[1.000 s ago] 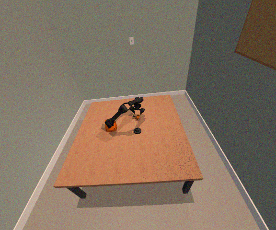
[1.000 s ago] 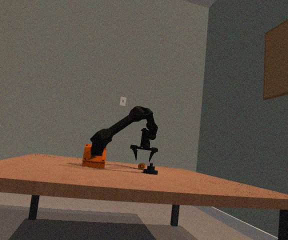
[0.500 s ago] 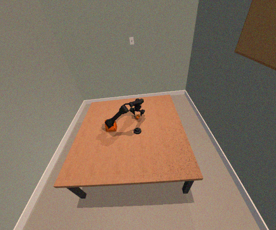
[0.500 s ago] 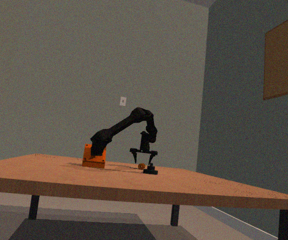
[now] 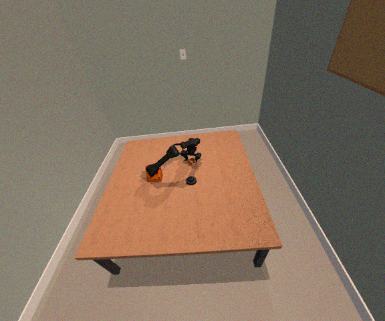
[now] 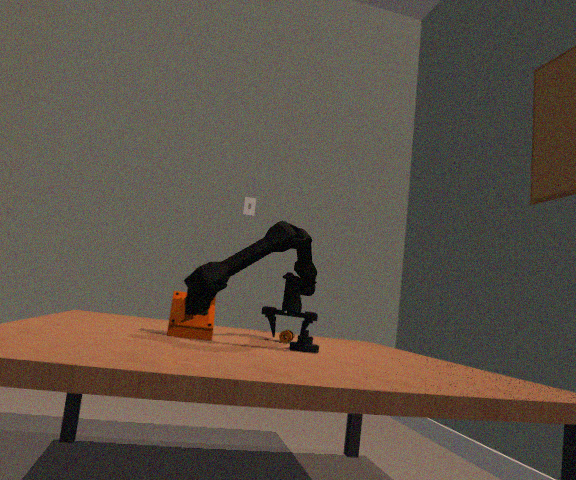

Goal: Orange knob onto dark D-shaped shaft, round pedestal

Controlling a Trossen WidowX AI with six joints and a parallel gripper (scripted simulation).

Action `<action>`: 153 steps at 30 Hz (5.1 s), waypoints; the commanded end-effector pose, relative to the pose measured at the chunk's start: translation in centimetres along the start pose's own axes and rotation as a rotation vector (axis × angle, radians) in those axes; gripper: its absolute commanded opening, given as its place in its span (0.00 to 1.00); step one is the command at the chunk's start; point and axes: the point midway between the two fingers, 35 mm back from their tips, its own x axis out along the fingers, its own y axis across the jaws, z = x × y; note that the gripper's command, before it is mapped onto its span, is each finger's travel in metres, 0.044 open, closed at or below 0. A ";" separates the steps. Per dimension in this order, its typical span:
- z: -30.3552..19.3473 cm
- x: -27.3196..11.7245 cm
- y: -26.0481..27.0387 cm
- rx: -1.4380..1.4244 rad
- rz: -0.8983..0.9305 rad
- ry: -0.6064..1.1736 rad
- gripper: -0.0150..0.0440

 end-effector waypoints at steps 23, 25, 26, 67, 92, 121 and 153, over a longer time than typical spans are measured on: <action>0.0 0.1 0.0 -0.008 -0.008 0.000 0.56; 0.0 0.1 0.0 -0.008 -0.008 0.000 0.56; 0.0 0.1 0.0 -0.007 -0.007 -0.004 0.56; -4.0 -1.5 0.1 -0.010 0.002 -0.706 0.56; -6.8 -1.0 0.1 -0.015 0.008 -1.135 0.56; -7.3 -0.8 0.1 -0.011 0.011 -1.213 0.69; -7.2 -8.8 0.1 -0.009 0.012 -1.211 1.00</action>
